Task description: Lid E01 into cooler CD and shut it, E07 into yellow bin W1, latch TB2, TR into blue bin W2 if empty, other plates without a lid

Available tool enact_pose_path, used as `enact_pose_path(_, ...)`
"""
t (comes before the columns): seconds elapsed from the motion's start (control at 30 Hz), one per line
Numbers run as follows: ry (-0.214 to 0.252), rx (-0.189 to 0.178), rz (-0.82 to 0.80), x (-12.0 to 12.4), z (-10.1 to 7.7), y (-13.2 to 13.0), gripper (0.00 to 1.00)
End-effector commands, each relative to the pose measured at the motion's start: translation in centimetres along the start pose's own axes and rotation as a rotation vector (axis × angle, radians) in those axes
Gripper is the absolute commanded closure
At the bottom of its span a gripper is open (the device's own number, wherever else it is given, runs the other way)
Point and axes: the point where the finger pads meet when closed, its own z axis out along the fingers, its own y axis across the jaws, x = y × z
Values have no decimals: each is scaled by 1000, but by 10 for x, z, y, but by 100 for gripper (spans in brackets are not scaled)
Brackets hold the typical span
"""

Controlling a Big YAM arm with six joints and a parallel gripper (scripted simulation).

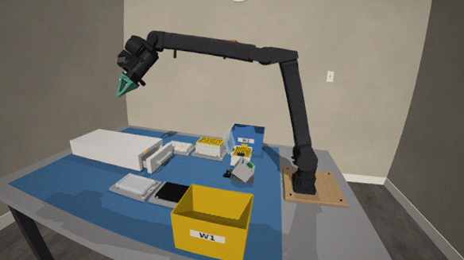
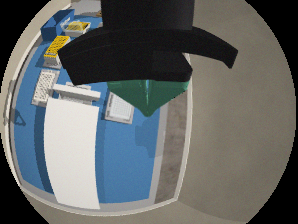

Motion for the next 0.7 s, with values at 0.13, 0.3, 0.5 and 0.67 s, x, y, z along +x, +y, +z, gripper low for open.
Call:
enact_pose_path(0.13,29,69,-40,18,-22,6,100)
enact_pose_path(0.3,5,122,-46,15,-55,-1,100)
enact_pose_path(0.5,86,181,-10,57,-51,-32,100)
enact_pose_path(0.67,129,218,-25,73,-50,-26,100)
